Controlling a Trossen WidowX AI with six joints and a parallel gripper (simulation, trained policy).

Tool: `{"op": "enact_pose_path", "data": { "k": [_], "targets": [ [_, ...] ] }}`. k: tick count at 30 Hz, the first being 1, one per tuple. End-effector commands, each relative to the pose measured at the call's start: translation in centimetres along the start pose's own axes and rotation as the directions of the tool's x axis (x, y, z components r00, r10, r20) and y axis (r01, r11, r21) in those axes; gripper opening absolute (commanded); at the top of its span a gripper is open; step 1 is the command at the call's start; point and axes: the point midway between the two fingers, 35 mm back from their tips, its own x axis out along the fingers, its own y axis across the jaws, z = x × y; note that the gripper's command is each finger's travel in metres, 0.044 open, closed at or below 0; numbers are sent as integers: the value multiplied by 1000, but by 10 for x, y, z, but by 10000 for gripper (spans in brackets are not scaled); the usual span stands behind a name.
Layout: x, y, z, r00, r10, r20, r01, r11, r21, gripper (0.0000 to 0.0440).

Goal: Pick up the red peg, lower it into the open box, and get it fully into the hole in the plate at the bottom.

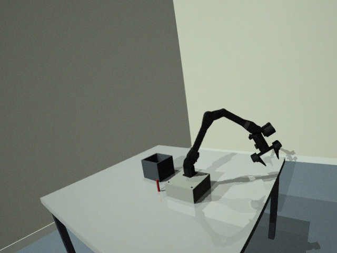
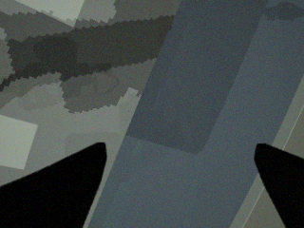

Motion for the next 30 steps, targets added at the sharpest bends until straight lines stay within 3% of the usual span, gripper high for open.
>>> {"op": "enact_pose_path", "data": {
  "k": [1,2,14,30],
  "targets": [
    [-1,-2,2,1000,-6,-6,6,1000,-6,422],
    [-1,-4,5,1000,-10,-10,10,1000,-13,440],
    [-35,-46,109,979,-186,82,194,975,-104,440],
    [-129,-80,263,847,-429,315,482,869,-113,440]
  ]
}}
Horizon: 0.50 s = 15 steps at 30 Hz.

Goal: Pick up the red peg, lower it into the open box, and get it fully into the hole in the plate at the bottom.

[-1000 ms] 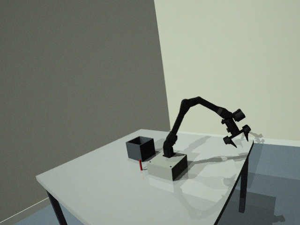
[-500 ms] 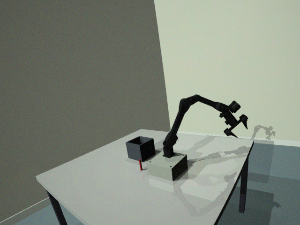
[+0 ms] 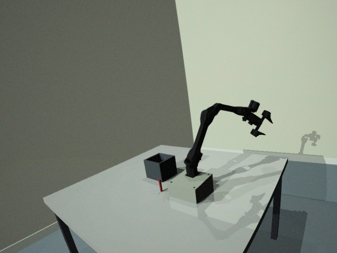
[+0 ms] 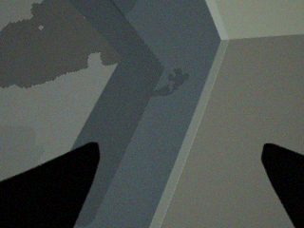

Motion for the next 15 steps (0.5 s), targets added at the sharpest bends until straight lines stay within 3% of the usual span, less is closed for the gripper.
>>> {"op": "enact_pose_path", "data": {
  "k": [1,15],
  "targets": [
    [-17,-23,36,996,-77,50,77,997,-3,440],
    [-87,-70,147,942,-247,227,256,967,-9,440]
  ]
}}
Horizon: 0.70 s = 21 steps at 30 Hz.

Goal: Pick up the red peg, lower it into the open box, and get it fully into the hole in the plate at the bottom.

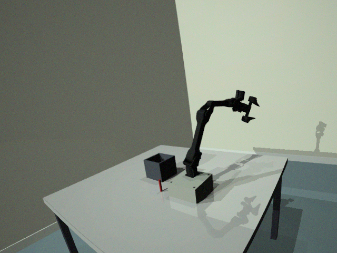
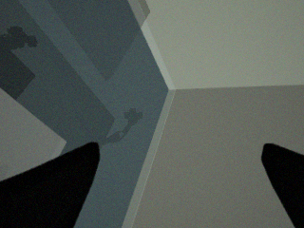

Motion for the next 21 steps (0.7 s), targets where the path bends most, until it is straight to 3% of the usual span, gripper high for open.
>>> {"op": "enact_pose_path", "data": {
  "k": [1,21],
  "targets": [
    [-18,-21,29,997,-57,44,57,998,3,440],
    [-99,-58,135,963,-168,210,179,983,-38,440]
  ]
}}
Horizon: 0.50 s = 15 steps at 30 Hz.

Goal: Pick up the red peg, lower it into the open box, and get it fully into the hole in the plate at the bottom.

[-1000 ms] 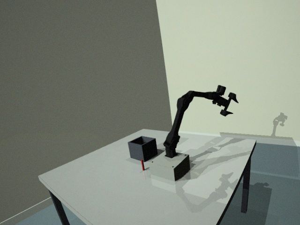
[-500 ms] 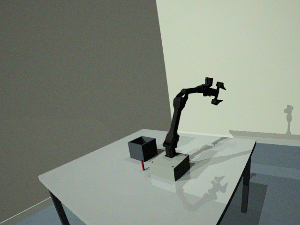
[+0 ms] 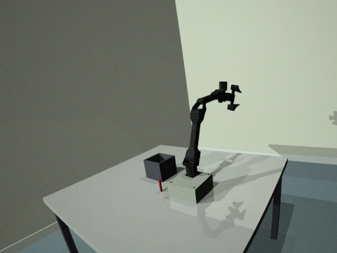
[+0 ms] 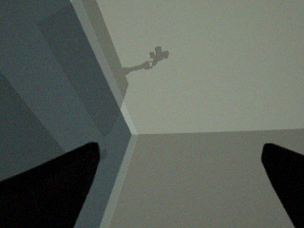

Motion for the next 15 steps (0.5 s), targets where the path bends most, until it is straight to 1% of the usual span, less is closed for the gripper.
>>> {"op": "enact_pose_path", "data": {
  "k": [1,15],
  "targets": [
    [-15,-11,17,999,-23,23,23,1000,-17,440],
    [-53,-15,70,995,-26,99,34,997,-74,440]
  ]
}}
